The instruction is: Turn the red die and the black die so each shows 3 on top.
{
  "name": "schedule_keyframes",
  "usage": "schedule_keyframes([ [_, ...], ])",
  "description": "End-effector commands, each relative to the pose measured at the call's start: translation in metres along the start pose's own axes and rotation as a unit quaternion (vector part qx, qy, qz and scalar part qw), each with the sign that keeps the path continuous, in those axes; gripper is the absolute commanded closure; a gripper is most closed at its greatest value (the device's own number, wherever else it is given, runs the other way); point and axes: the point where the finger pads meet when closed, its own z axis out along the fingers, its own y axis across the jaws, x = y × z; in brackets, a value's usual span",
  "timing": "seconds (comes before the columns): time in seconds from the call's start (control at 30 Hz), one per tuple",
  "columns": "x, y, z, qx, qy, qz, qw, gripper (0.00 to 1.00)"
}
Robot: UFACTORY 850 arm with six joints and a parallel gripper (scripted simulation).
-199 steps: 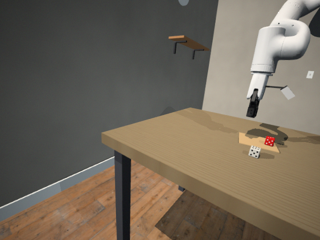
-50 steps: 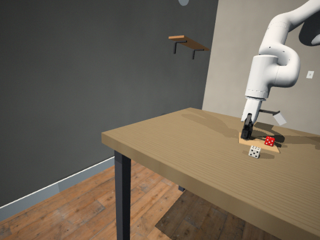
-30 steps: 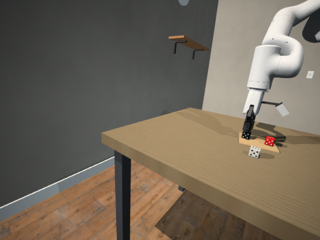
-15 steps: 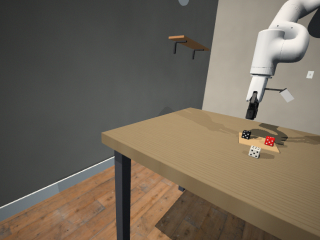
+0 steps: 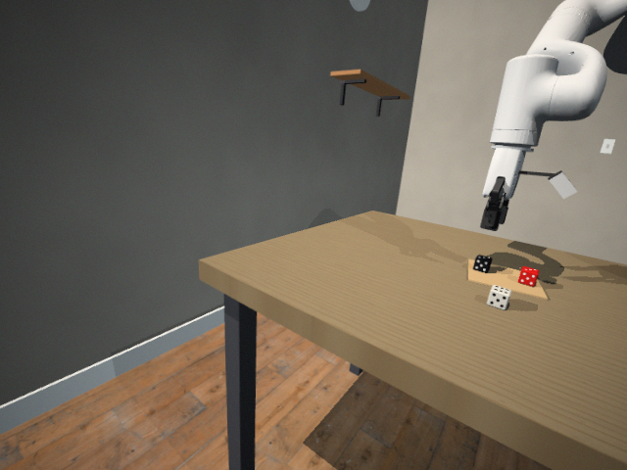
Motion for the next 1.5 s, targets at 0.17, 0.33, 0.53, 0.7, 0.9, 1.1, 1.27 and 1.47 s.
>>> schedule_keyframes([
  [0.17,-0.001,0.0,-0.001,0.0,-0.001,0.0,1.0,0.0],
  [0.33,-0.001,0.0,-0.002,0.0,-0.001,0.0,1.0,0.0],
  [0.53,-0.001,0.0,-0.017,0.0,-0.001,0.0,1.0,0.0],
  [0.7,-0.001,0.0,-0.04,0.0,-0.001,0.0,1.0,0.0],
  [0.9,-0.001,0.0,-0.06,0.0,-0.001,0.0,1.0,0.0],
  [1.1,-0.001,0.0,-0.08,0.0,-0.001,0.0,1.0,0.0],
  [1.27,-0.001,0.0,-0.084,0.0,-0.001,0.0,1.0,0.0],
  [1.47,-0.001,0.0,-0.084,0.0,-0.001,0.0,1.0,0.0],
])
